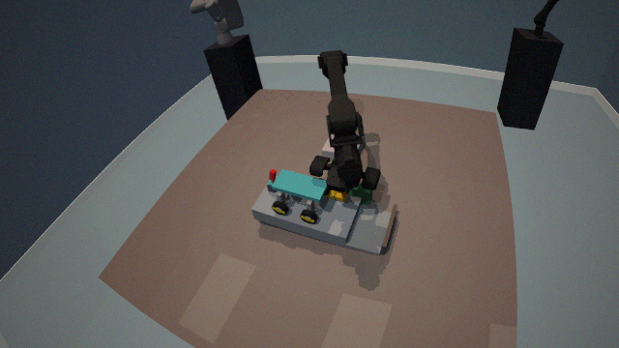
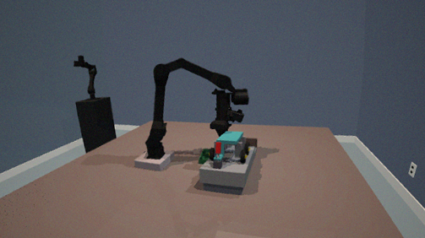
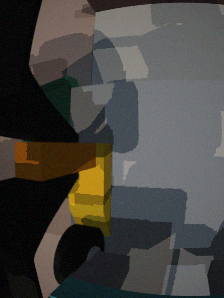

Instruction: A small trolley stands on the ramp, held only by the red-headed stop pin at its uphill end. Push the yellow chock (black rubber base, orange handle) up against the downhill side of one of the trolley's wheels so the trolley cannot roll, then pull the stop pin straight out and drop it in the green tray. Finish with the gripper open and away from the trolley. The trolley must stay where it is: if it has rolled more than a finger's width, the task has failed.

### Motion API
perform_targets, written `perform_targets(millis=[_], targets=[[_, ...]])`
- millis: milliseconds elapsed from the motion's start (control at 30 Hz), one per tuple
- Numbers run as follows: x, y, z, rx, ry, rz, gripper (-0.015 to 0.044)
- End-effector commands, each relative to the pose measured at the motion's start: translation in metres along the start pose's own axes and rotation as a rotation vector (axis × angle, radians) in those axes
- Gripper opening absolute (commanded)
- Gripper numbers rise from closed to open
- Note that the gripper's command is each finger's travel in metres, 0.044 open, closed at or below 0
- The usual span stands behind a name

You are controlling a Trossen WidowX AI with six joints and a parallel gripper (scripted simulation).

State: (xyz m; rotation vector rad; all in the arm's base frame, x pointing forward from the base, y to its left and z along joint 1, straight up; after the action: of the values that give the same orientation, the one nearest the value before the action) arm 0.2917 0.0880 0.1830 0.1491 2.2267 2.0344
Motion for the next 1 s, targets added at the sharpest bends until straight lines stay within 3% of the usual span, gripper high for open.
perform_targets(millis=[0, 100, 767, 900, 967], targets=[[0.000, 0.000, 0.000, 0.001, -0.001, 0.000, 0.0131], [0.000, 0.000, 0.000, 0.001, -0.001, 0.000, 0.0190], [0.001, 0.060, 0.002, 0.008, 0.001, -0.005, 0.0190], [0.001, 0.053, 0.002, 0.005, 0.007, -0.002, 0.0295], [0.000, 0.059, 0.004, -0.005, 0.022, -0.046, 0.0242]])
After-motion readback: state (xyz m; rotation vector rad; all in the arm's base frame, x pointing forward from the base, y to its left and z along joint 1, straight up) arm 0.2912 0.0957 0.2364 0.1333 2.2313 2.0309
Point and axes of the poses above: the point midway between the two fingers, 35 mm back from their tips, its own y axis back along the fingers, its own z axis across the jaws, x = y × z, the point moved 9 cm from there along y, back along the fingers, and after that the axes turned 4 degrees about -y, right-handed, at the moved point
